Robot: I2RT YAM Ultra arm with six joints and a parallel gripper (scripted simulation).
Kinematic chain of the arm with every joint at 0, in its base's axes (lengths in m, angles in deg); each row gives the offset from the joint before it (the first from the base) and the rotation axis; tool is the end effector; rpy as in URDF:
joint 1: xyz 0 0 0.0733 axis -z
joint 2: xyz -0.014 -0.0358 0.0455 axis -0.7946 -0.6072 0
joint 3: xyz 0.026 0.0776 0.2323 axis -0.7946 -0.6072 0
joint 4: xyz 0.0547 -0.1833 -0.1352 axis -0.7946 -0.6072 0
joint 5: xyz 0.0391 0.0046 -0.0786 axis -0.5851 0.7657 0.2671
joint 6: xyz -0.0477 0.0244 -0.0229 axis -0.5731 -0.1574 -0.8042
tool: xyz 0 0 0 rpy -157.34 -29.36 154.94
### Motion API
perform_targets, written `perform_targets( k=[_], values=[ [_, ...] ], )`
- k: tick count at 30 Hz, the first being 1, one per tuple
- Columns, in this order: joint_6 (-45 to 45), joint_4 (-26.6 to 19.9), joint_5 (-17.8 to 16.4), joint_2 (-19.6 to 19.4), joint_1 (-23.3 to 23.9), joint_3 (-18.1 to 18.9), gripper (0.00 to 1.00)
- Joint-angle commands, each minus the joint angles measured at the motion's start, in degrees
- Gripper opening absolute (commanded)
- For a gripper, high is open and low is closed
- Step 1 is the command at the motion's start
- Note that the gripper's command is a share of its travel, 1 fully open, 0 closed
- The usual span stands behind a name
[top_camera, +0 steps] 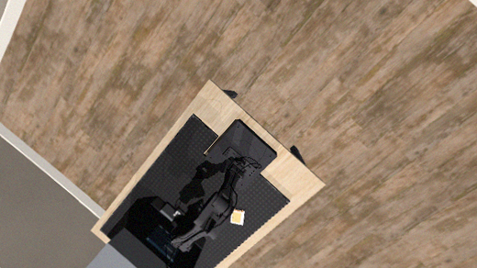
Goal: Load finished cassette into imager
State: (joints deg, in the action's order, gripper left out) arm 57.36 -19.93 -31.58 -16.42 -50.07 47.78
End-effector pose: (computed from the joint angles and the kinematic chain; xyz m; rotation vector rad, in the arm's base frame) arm 0.2563 -0.0118 0.2202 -0.8216 -2.9673 0.0729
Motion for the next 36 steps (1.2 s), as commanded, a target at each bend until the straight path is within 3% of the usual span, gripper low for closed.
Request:
perform_targets(
  k=[1,15,24,30,36],
  values=[
    [-7.3,1.47,-0.79,1.53,0.62,-0.59,0.35],
    [-29.74,2.9,-3.27,2.08,0.94,-1.47,0.35],
    [-30.14,2.24,-3.28,1.13,0.72,-0.35,0.35],
    [-30.68,-4.7,-3.63,2.81,1.27,6.63,0.35],
    [-30.72,-5.2,-3.6,0.77,1.24,7.31,0.35]
  ],
)
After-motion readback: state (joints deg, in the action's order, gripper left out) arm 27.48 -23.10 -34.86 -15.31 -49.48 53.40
